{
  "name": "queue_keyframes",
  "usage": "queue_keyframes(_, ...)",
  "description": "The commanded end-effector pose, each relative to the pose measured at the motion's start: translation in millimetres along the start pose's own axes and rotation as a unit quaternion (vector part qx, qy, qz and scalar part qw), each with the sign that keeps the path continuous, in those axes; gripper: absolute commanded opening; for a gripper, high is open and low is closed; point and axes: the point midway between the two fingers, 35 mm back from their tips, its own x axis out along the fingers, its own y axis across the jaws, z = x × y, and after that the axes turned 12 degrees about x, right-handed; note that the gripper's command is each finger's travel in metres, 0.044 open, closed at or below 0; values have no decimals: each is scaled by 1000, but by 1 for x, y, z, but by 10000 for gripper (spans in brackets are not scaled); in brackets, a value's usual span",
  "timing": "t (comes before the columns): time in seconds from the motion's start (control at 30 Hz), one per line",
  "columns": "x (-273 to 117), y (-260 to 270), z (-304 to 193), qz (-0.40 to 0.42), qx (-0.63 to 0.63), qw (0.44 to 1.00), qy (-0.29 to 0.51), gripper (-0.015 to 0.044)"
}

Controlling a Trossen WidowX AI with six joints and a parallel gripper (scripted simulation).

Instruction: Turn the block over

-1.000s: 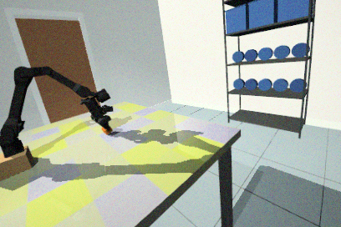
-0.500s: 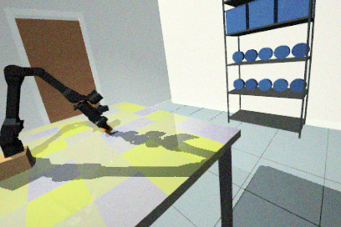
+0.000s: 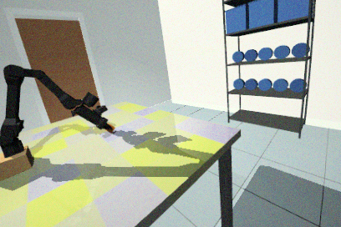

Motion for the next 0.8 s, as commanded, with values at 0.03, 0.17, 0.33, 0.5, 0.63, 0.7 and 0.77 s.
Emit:
queue_keyframes(0.03,11,-2,-11,7,5,1000,-18,0)
queue_keyframes(0.17,17,-3,-13,13,6,999,-47,0)
queue_keyframes(0.33,21,-3,-15,22,6,996,-83,0)
queue_keyframes(0.5,22,-4,-18,30,5,992,-119,0)
queue_keyframes(0.63,21,-3,-21,37,4,988,-148,0)
queue_keyframes(0.7,20,-3,-22,40,4,986,-162,0)
queue_keyframes(0.77,18,-3,-23,44,3,983,-176,0)
